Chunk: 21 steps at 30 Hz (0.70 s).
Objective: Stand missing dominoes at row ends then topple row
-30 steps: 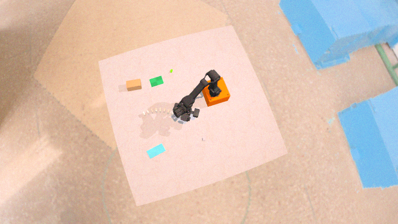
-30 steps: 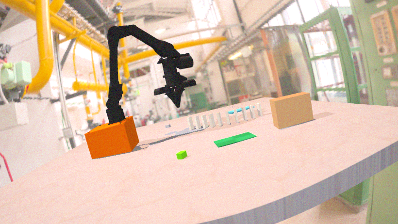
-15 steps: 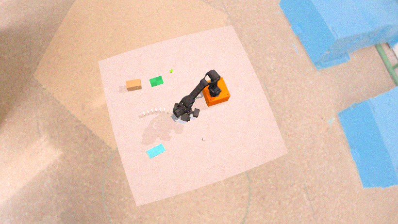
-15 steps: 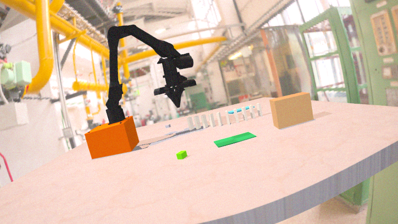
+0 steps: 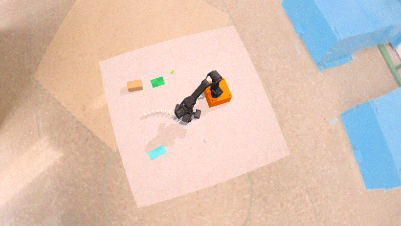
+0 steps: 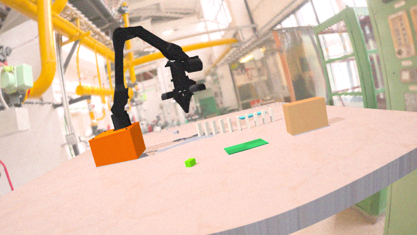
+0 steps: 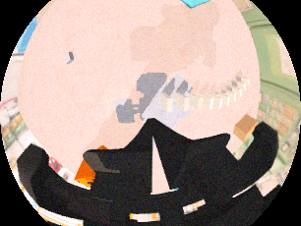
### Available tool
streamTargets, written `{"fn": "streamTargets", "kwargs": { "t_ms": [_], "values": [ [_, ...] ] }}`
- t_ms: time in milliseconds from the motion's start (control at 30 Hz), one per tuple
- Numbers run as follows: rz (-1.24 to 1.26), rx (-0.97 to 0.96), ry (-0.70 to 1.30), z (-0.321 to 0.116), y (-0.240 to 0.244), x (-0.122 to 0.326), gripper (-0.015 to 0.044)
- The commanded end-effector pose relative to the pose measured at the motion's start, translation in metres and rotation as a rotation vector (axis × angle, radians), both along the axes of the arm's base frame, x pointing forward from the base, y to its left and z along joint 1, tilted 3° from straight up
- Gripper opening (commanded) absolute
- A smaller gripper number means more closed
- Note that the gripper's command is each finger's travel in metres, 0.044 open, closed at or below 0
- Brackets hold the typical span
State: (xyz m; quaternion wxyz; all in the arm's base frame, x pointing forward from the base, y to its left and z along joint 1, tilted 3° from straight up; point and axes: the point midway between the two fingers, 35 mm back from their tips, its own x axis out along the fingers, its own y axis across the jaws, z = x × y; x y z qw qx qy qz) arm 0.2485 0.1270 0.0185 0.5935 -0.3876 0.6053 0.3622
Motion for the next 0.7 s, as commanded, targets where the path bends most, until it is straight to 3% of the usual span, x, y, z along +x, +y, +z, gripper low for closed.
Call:
{"fn": "streamTargets", "kwargs": {
  "t_ms": [0,133,667],
  "values": [
    [0.004,-0.001,0.0,-0.023,0.0,0.002,0.0],
    [0.004,-0.002,0.001,-0.077,-0.002,0.001,0.0],
    [0.004,-0.002,0.0,-0.079,-0.008,0.013,0.0]
  ]
}}
